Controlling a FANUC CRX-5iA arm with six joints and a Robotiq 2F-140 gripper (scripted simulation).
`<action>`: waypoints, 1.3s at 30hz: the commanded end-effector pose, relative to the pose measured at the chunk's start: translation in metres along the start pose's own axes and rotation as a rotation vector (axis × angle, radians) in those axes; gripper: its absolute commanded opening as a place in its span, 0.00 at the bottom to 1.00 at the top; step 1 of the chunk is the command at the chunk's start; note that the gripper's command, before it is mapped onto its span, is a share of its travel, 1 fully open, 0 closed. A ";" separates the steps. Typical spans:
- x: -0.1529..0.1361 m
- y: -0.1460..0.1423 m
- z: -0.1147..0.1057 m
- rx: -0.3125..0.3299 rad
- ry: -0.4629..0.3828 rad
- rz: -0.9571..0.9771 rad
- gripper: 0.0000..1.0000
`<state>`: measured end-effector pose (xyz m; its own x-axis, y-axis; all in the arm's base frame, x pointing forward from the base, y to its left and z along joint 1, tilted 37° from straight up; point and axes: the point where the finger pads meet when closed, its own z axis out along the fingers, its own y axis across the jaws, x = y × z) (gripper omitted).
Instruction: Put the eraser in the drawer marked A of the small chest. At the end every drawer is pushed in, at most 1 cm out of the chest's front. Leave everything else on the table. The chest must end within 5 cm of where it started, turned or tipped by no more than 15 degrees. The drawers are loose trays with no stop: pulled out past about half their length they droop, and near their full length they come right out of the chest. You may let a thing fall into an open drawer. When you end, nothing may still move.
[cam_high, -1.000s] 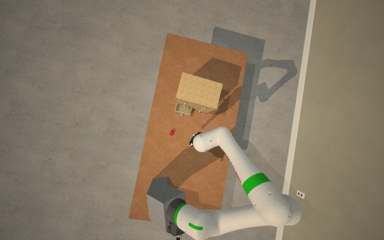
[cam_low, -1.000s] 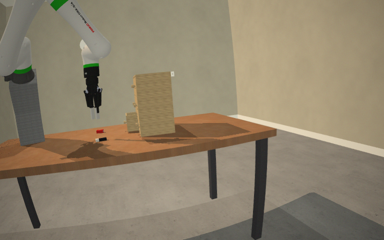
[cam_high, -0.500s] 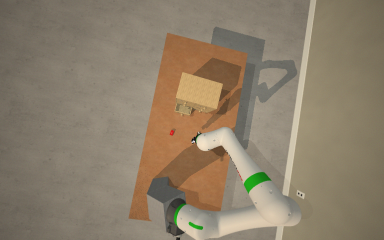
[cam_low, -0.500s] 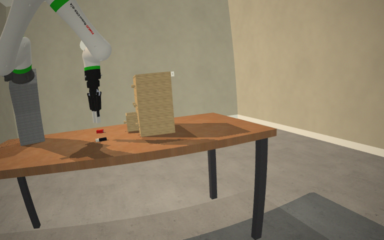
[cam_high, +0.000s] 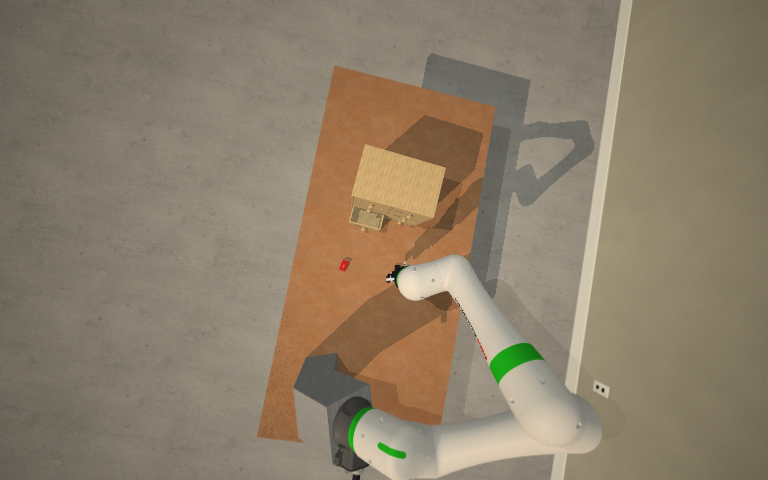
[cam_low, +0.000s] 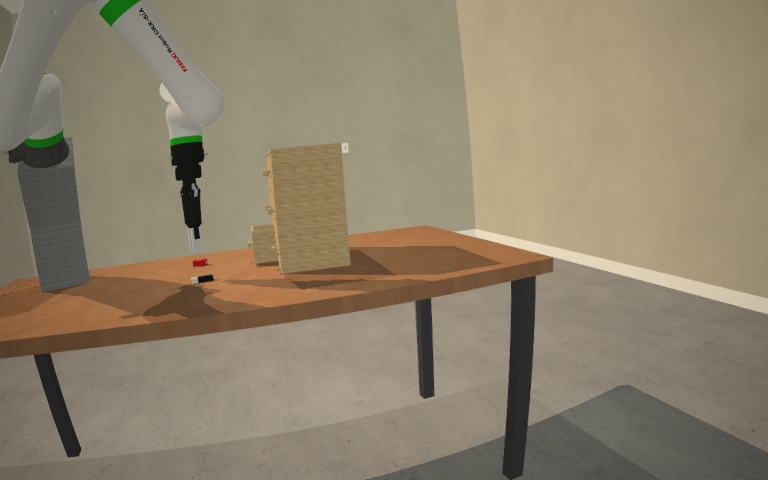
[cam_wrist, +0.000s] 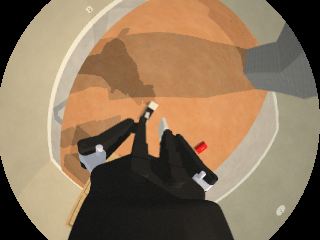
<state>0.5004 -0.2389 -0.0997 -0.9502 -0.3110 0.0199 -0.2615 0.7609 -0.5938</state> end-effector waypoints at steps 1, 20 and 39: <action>0.000 -0.003 0.002 0.001 -0.001 0.046 0.20; 0.000 -0.014 0.010 0.001 -0.001 0.196 0.20; 0.000 -0.016 0.012 0.001 -0.001 0.227 0.20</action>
<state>0.5065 -0.2582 -0.0995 -0.9846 -0.1324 -0.1143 -0.0413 0.8108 -0.5839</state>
